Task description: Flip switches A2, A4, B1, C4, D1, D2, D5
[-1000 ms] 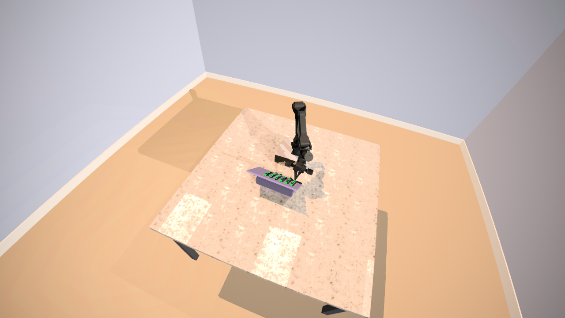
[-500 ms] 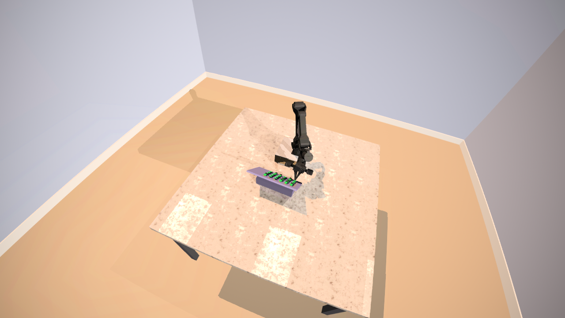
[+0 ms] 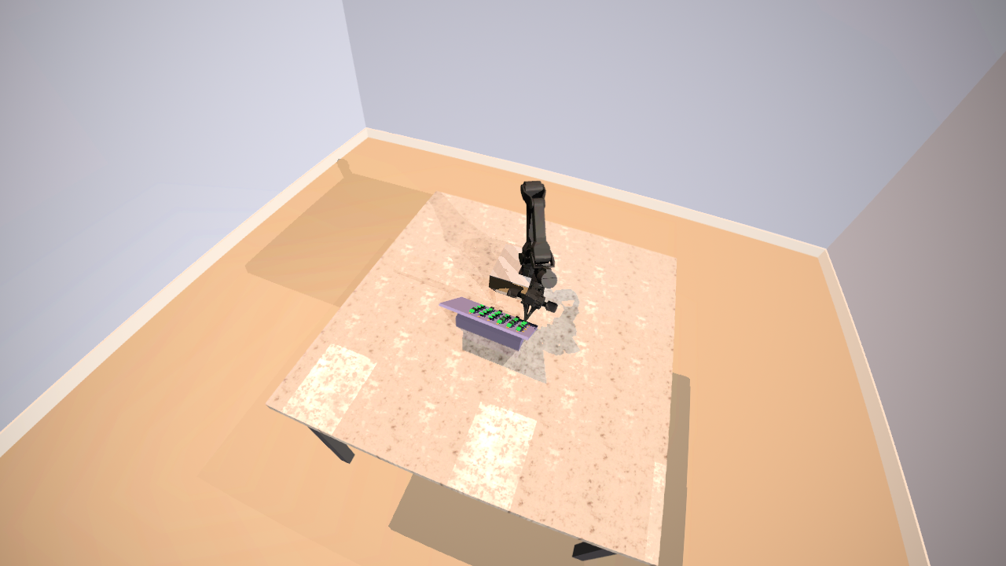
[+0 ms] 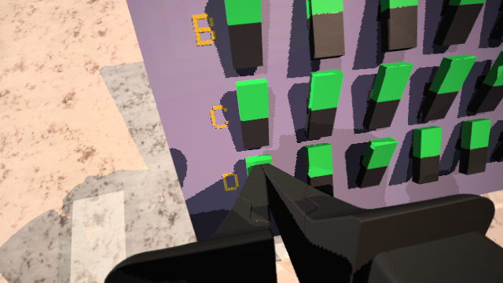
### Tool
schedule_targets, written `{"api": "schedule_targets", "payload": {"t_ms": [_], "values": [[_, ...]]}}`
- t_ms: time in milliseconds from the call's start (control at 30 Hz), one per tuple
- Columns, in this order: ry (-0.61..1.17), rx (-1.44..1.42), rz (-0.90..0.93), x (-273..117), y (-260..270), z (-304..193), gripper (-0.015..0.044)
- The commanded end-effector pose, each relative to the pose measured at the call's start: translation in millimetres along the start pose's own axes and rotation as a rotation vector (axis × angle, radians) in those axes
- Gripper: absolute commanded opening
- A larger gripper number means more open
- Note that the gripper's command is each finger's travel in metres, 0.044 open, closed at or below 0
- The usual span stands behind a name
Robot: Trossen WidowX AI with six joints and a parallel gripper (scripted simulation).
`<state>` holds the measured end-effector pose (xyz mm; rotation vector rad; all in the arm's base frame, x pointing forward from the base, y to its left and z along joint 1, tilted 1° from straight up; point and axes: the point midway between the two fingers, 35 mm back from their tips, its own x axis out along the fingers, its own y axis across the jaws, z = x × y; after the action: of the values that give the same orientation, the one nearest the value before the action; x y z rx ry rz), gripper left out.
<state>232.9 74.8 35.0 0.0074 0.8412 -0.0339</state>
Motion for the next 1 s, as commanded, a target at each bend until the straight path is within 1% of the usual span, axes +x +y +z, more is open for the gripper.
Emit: {"api": "schedule_targets", "payload": {"t_ms": [0, 367, 633, 800, 967], "values": [[0.002, -0.003, 0.004, 0.8, 0.5, -0.4, 0.0000], [0.001, 0.000, 0.001, 0.1, 0.4, -0.3, 0.0000], [-0.020, -0.002, 0.004, -61.7, 0.8, -2.9, 0.0000], [-0.020, -0.003, 0.004, -63.3, -0.6, -3.5, 0.0000], [-0.018, -0.003, 0.003, -63.5, -27.7, -16.6, 0.0000]]}}
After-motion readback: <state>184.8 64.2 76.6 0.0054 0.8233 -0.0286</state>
